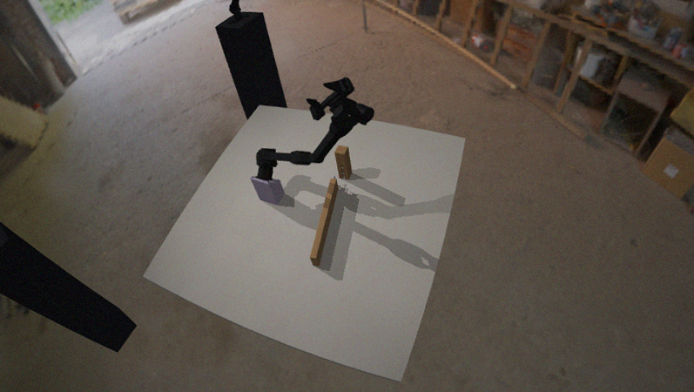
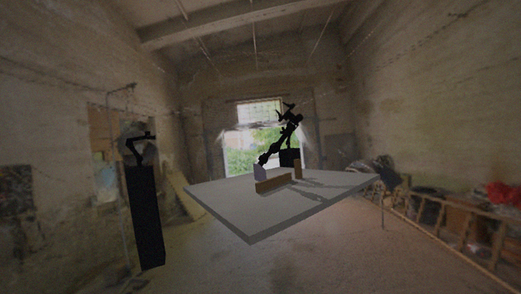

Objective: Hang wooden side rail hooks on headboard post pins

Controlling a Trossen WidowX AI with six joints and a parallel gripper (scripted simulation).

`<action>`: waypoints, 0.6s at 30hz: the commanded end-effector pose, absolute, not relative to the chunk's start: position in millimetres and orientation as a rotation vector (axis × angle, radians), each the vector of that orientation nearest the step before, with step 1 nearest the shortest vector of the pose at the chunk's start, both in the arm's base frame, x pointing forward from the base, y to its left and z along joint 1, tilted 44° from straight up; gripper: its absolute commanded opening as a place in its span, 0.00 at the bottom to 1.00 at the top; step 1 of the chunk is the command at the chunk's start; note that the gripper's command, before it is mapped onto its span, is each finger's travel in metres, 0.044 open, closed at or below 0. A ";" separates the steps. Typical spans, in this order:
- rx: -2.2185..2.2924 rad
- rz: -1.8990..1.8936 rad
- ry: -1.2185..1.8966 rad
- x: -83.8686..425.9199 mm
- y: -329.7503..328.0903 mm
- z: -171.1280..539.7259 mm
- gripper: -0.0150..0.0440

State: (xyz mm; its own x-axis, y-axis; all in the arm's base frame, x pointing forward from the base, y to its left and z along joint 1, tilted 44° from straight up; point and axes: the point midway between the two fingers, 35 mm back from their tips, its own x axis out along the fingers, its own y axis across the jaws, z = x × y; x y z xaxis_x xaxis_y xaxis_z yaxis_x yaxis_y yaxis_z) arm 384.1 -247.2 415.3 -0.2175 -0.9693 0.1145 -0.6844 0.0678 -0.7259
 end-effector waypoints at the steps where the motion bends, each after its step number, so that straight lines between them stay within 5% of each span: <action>1: -1.641 -0.962 1.947 383.1 -246.9 416.7 0.98; 18: -1.374 -1.286 2.143 219.0 -290.6 501.6 1.00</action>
